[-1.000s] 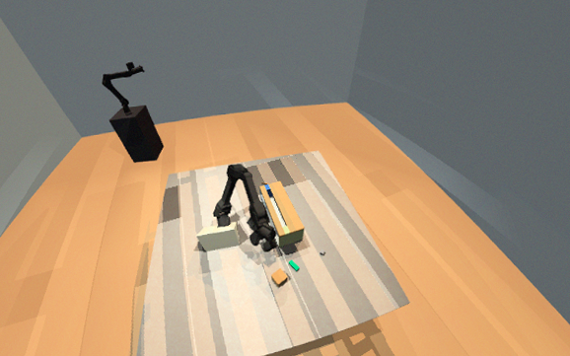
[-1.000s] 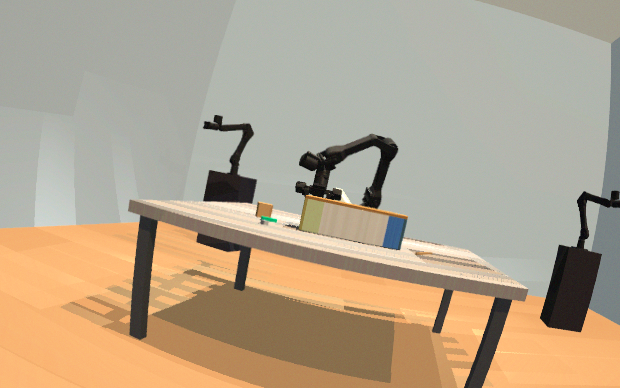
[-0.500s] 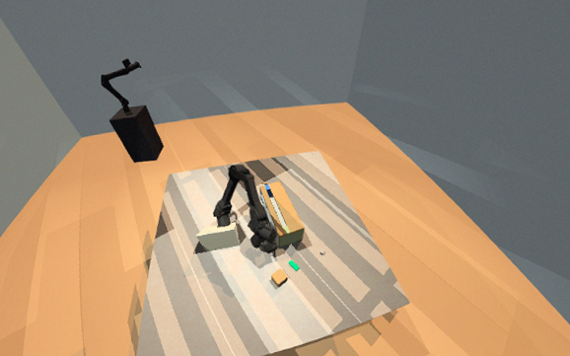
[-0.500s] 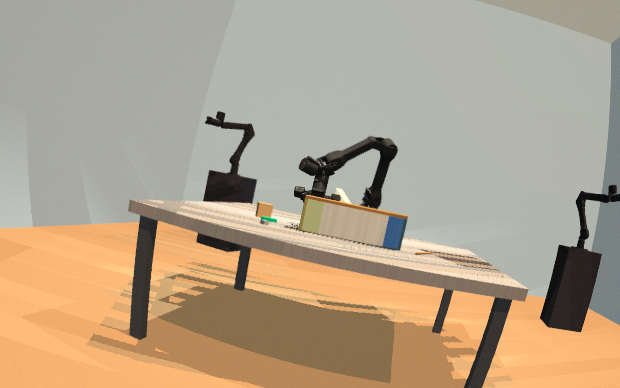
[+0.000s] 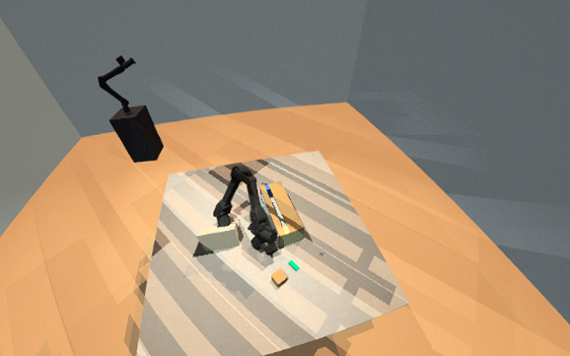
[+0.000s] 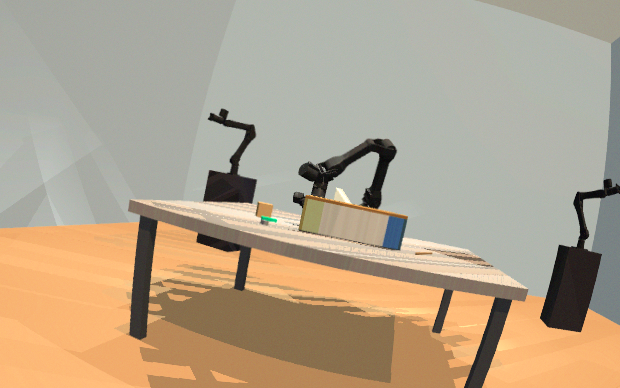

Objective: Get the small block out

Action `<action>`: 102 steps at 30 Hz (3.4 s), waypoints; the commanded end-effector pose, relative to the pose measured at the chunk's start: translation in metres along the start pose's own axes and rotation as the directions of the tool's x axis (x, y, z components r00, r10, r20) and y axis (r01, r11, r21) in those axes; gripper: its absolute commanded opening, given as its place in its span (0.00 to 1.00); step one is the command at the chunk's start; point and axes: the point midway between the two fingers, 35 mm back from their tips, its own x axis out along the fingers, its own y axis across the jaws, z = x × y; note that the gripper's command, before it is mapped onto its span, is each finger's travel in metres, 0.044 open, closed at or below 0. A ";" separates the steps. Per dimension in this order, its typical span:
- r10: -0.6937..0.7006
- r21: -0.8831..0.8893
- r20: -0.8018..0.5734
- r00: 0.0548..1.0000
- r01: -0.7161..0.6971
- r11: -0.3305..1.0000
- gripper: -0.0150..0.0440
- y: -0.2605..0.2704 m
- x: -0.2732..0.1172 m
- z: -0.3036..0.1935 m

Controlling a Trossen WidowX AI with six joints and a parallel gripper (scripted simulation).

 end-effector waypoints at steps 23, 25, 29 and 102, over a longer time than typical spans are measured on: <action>-0.007 0.010 -0.003 1.000 0.007 1.000 0.27 -0.003 0.014 0.009; -0.006 0.010 -0.002 1.000 0.006 1.000 0.25 -0.002 0.006 0.004; -0.004 0.008 -0.001 1.000 0.004 1.000 0.25 -0.001 -0.015 -0.006; 0.286 0.559 0.007 0.958 -0.241 0.793 0.25 -0.014 -0.140 -0.038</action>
